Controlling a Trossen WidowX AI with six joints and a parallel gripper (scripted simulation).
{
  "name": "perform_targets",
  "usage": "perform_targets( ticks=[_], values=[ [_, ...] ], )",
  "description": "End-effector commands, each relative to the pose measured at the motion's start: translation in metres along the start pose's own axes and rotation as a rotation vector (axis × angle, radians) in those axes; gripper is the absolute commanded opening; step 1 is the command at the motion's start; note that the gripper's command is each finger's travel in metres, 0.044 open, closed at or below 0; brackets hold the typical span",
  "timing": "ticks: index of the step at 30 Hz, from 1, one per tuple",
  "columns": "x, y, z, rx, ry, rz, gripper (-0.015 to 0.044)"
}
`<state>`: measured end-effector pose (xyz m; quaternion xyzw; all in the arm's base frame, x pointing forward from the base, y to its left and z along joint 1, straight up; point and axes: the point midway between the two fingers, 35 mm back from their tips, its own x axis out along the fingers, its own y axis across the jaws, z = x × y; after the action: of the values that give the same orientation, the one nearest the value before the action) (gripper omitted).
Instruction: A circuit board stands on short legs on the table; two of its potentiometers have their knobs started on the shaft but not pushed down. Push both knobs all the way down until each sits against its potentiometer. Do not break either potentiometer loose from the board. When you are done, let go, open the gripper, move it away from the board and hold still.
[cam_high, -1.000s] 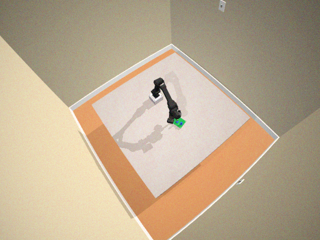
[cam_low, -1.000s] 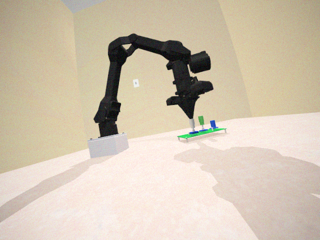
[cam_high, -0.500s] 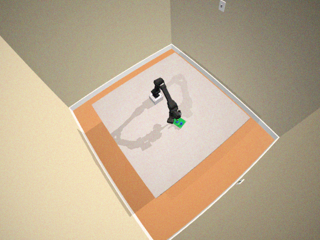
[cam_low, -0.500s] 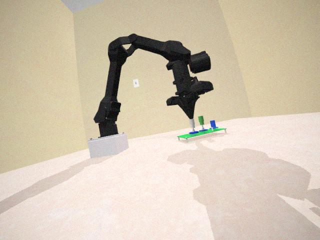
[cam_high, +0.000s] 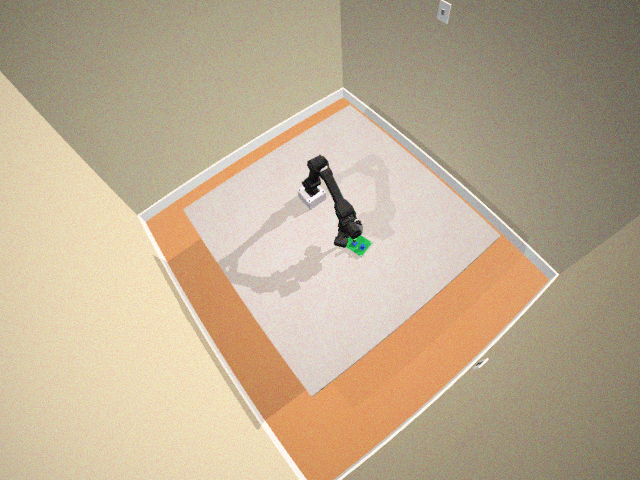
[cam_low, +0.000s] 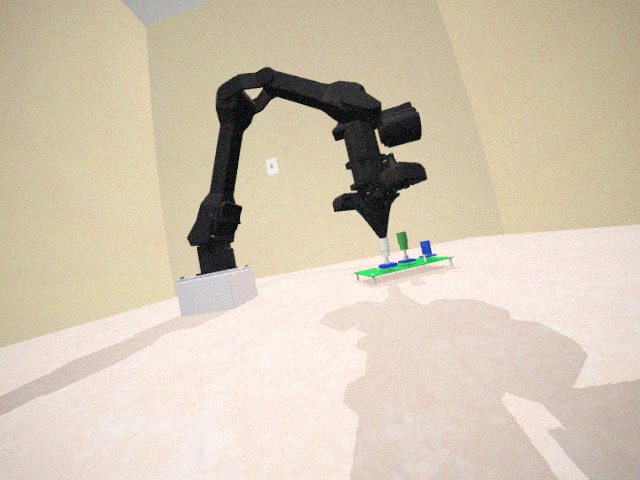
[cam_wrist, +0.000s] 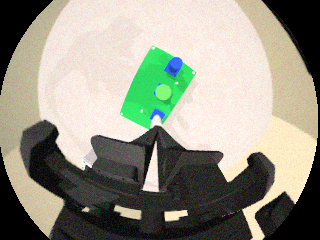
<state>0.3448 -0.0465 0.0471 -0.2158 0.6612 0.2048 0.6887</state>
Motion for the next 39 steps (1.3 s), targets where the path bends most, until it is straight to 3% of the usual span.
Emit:
perform_targets(
  ticks=[1, 39],
  values=[
    [0.0051, 0.0012, 0.0000, 0.005, 0.003, 0.009, 0.0000],
    [0.0091, 0.0012, -0.0001, 0.005, 0.003, 0.009, 0.0000]
  ],
)
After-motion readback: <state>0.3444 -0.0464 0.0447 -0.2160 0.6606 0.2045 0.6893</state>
